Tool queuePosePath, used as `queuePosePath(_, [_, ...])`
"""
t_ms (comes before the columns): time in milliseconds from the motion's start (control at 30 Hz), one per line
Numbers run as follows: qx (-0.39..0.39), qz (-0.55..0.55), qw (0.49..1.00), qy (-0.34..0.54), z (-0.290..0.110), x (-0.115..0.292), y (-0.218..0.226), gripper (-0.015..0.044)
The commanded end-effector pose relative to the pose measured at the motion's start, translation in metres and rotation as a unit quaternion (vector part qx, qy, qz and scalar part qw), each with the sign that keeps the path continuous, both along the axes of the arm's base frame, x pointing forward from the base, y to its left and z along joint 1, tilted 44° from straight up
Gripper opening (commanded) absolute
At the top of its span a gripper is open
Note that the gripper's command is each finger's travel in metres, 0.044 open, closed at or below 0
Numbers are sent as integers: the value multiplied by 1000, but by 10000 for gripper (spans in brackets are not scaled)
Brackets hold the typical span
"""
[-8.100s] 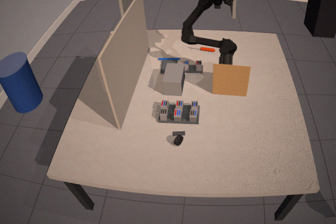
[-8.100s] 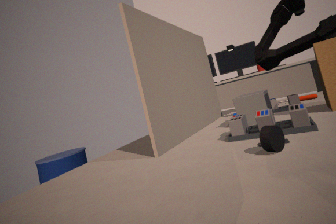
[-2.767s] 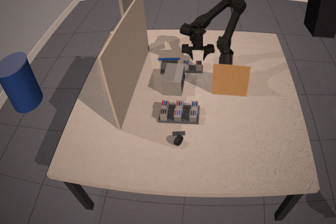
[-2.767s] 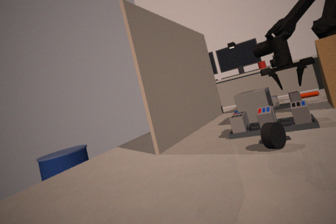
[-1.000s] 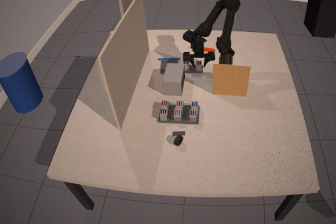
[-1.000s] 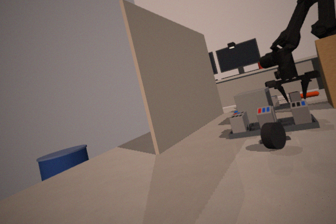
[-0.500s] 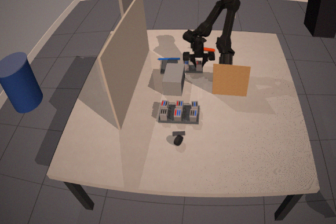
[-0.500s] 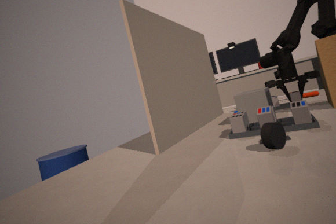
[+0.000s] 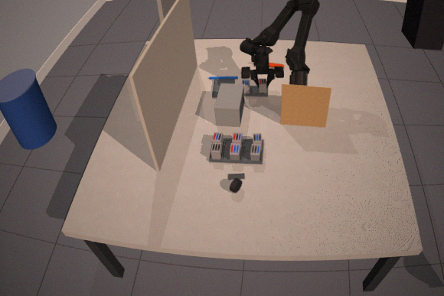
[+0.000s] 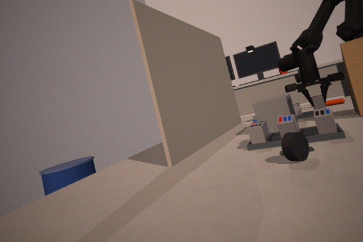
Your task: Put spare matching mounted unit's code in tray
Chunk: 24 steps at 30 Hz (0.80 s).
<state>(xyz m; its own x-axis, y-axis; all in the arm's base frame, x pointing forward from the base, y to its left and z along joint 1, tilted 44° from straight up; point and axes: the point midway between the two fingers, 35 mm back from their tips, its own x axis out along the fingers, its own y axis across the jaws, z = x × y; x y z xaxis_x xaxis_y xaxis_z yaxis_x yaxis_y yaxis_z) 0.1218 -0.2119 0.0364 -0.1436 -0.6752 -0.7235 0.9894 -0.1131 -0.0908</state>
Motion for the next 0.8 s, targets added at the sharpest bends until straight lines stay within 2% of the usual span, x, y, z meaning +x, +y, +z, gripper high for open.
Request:
queuePosePath(0, [-3, -1, 1000, -5, 15, 6, 10, 0])
queuePosePath(367, [-6, 1, 1000, -4, 49, 8, 43, 0])
queuePosePath(767, [1, 3, 1000, -1, 53, 10, 50, 0])
